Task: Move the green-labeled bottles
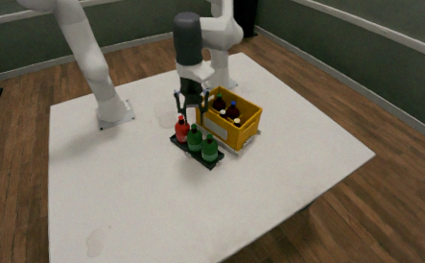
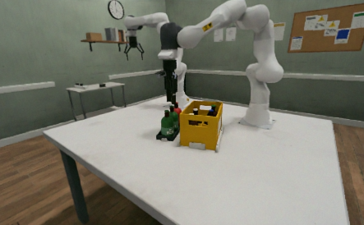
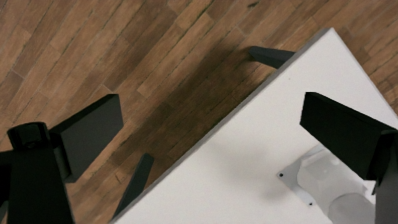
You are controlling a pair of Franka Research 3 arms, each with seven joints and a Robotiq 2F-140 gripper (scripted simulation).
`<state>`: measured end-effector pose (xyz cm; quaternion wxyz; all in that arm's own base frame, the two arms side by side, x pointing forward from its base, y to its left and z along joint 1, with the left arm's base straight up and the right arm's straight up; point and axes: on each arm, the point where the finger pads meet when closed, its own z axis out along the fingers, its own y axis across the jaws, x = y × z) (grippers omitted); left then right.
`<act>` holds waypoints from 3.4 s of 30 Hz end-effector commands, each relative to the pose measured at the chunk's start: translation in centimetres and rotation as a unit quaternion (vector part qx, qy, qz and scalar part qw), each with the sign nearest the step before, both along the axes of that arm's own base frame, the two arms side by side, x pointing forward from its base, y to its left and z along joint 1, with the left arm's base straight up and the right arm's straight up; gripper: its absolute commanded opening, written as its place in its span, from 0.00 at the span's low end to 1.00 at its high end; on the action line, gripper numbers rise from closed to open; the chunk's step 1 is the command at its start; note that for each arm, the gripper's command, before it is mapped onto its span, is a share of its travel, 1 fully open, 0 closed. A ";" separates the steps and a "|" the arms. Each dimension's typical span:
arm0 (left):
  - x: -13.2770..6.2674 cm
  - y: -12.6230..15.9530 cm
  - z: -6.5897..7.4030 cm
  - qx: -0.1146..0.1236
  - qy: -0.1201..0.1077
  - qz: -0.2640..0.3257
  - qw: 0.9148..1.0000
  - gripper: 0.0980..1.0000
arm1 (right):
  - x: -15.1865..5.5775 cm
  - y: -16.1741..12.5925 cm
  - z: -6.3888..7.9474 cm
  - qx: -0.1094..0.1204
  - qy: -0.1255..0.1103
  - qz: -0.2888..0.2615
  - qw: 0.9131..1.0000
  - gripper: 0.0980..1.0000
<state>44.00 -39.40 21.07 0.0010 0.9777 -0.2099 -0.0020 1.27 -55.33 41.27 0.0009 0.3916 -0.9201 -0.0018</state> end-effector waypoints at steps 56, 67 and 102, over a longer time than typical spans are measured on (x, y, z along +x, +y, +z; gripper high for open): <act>0.2 0.1 -5.0 0.001 -0.002 0.001 1.000 0.38 | 0.0 -0.1 0.0 -0.001 -0.002 0.002 1.000 1.00; 0.2 0.1 -5.1 0.001 -0.002 0.001 1.000 0.38 | 0.0 -0.1 0.0 -0.001 -0.002 0.002 1.000 1.00; 0.2 0.1 -4.9 0.001 -0.002 0.001 1.000 0.38 | 0.0 -0.1 0.0 -0.001 -0.002 0.002 1.000 1.00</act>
